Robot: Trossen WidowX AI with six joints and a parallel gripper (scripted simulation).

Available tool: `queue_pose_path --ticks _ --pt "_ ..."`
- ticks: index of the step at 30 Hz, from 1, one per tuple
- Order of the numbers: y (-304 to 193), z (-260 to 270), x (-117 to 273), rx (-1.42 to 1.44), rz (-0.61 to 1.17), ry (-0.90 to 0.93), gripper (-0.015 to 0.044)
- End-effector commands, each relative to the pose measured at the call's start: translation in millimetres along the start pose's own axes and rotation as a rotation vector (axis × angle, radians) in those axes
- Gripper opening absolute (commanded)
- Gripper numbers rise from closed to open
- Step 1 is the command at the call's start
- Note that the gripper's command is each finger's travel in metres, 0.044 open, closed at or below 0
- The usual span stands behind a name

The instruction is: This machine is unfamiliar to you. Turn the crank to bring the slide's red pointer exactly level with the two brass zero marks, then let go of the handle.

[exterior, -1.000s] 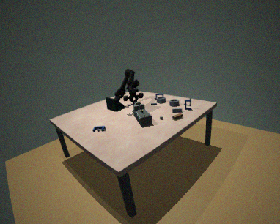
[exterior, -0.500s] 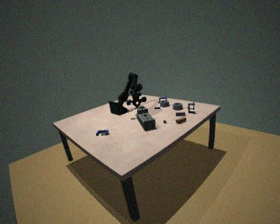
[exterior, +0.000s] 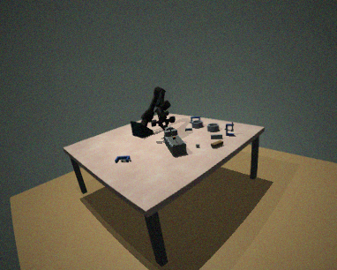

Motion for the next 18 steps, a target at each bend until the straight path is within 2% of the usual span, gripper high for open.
queue_pose_path --ticks 1,18 --pt "-5.0 -5.1 -4.2 -0.005 0.013 -0.02 0.0" --pt "-12.1 -7.7 -10.9 -0.005 0.013 -0.02 0.0"
Point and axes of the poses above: the point midway between the two fingers, 35 mm back from their tips, its own x axis back along the fingers, its own z axis across the jaws, y = z × x, the point moved 5 cm from there along x, back along the fingers, and after that the axes turned 12 degrees about x, right-handed, at the moved point
